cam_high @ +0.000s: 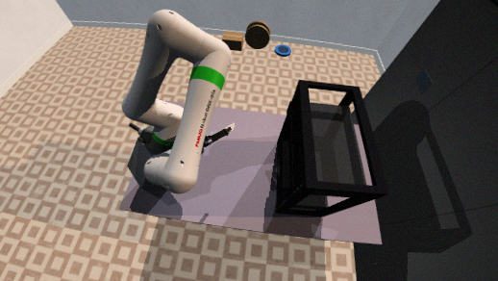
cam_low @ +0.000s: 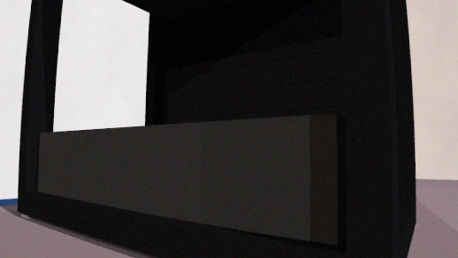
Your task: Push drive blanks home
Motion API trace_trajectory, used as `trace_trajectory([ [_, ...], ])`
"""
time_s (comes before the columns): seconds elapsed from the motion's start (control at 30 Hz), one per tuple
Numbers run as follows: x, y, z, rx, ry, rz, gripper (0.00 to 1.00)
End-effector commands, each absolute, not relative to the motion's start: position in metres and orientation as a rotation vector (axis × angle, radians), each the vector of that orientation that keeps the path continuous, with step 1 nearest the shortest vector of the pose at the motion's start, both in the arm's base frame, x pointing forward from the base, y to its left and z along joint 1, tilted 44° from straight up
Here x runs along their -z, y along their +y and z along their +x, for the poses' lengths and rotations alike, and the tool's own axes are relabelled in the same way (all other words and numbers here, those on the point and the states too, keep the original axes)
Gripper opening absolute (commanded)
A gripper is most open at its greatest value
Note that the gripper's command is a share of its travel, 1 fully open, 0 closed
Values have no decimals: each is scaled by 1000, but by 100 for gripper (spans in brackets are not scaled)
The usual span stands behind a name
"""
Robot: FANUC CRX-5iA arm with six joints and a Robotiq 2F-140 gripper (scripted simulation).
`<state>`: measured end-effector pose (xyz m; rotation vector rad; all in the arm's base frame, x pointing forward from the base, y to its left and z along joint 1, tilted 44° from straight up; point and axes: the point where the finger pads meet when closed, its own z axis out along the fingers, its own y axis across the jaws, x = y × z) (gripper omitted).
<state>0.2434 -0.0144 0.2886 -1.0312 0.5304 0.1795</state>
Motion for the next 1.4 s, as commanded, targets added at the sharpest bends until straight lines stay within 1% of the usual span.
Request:
trace_trajectory([
  [0.0, -286, -20, 265, -32, 568, -952, 100],
  [0.23, -281, -34, 294, 170, 636, -847, 100],
  [0.3, -281, -34, 294, 170, 636, -847, 100],
  [0.73, -270, -71, 332, 470, 773, -695, 100],
  [1.37, -253, -112, 355, 702, 918, -579, 100],
])
